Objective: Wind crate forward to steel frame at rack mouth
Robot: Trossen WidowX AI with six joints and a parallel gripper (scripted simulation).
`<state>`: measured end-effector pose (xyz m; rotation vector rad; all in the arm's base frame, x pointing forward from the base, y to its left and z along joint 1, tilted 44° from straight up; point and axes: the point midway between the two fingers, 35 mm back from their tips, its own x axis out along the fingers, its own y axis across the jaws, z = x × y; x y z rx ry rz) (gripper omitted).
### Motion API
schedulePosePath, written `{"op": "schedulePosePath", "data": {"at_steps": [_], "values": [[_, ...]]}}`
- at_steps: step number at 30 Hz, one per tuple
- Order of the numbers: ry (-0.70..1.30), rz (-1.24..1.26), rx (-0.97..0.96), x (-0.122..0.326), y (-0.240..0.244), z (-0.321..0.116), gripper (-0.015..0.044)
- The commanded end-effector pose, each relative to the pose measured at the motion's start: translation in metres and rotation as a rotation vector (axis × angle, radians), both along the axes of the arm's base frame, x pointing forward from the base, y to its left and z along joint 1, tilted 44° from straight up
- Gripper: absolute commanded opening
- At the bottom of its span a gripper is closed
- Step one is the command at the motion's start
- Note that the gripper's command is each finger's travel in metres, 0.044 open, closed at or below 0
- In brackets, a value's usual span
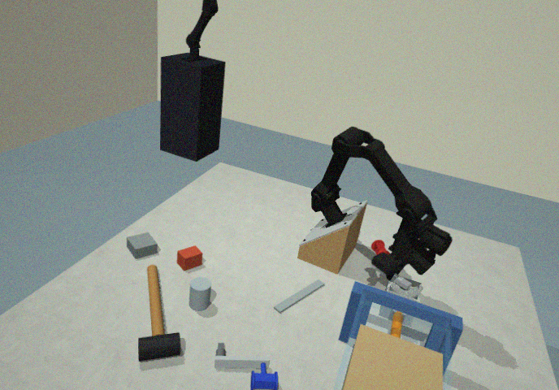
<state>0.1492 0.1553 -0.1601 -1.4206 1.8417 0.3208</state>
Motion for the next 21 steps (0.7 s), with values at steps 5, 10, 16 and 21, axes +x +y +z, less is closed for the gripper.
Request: {"op": "schedulePosePath", "data": {"at_steps": [5,10,16,21], "values": [[-0.016,-0.027,-0.002,-0.0010,-0.0021,-0.0034,0.0000],[-0.016,-0.027,-0.002,-0.0010,-0.0021,-0.0034,0.0000],[-0.047,-0.061,-0.004,-0.0027,-0.0013,-0.0040,0.0000],[-0.048,-0.063,-0.004,-0.0026,-0.0012,-0.0039,0.0000]]}}
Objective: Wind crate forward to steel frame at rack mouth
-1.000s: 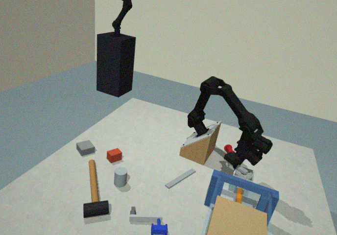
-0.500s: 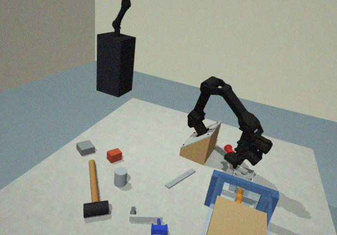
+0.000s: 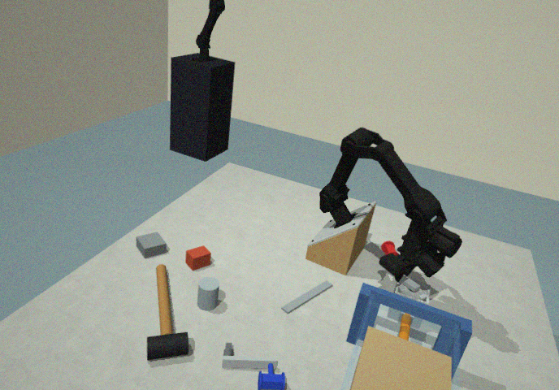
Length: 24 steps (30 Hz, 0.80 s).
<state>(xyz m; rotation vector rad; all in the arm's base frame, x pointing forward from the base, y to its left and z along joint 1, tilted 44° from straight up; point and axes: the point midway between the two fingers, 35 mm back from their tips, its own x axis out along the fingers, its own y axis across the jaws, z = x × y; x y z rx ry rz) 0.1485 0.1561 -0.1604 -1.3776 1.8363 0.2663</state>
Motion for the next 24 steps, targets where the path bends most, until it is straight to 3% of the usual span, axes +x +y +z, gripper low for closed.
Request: {"op": "schedulePosePath", "data": {"at_steps": [1,24], "values": [[-0.007,-0.021,-0.002,-0.0019,-0.0020,-0.0036,0.0000],[-0.019,-0.035,-0.002,-0.0023,-0.0015,-0.0037,0.0000]]}}
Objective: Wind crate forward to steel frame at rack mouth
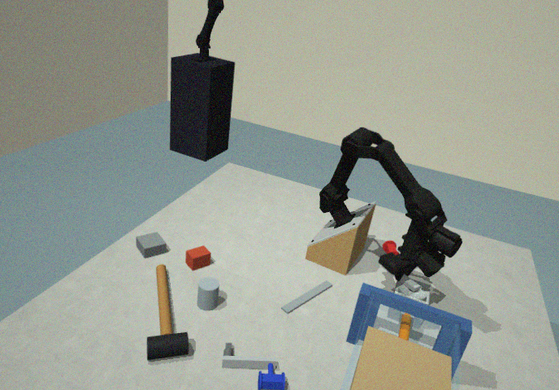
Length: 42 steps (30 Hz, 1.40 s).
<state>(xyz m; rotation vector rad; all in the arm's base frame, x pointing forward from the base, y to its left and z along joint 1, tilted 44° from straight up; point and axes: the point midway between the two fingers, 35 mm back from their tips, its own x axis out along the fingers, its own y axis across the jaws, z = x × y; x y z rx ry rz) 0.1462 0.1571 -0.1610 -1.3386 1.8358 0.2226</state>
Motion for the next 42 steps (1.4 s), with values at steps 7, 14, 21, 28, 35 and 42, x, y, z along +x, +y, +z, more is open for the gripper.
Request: {"op": "schedulePosePath", "data": {"at_steps": [7,14,21,28,35,42], "values": [[-0.016,-0.027,-0.002,-0.0017,-0.0017,-0.0038,0.0000],[-0.020,-0.031,-0.002,-0.0019,-0.0016,-0.0039,0.0000],[-0.047,-0.060,-0.003,-0.0032,-0.0008,-0.0044,0.0000],[-0.015,-0.026,-0.002,-0.0014,-0.0017,-0.0037,0.0000],[0.020,0.013,0.000,0.0002,-0.0028,-0.0031,0.0000],[0.050,0.046,0.001,0.0018,-0.0036,-0.0026,0.0000]]}}
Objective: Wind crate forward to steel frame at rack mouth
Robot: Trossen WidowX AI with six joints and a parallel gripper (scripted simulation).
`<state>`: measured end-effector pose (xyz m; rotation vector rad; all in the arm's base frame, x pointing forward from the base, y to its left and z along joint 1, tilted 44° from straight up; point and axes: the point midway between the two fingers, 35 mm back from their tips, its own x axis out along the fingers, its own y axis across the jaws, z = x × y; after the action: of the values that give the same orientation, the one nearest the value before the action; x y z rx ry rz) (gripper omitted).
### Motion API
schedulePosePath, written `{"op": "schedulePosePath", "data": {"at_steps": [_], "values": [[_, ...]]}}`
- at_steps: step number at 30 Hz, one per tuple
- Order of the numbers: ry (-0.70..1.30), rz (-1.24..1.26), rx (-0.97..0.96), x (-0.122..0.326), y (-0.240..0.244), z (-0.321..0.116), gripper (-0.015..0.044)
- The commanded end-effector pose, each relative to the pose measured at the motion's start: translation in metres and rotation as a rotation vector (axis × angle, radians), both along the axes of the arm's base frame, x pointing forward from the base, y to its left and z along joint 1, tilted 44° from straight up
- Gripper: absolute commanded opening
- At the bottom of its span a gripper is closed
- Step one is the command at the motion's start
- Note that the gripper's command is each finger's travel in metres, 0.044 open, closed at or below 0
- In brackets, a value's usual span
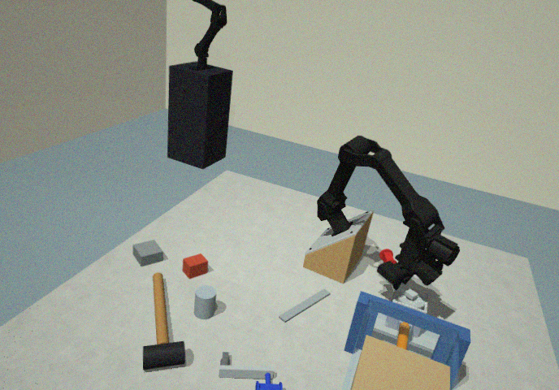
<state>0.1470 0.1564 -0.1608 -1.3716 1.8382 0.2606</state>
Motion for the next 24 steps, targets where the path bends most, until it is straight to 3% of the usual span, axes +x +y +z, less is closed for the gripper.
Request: {"op": "schedulePosePath", "data": {"at_steps": [1,24], "values": [[0.022,0.014,0.000,0.0011,-0.0030,-0.0028,0.0000],[-0.038,-0.052,-0.003,-0.0023,-0.0014,-0.0040,0.0000]]}}
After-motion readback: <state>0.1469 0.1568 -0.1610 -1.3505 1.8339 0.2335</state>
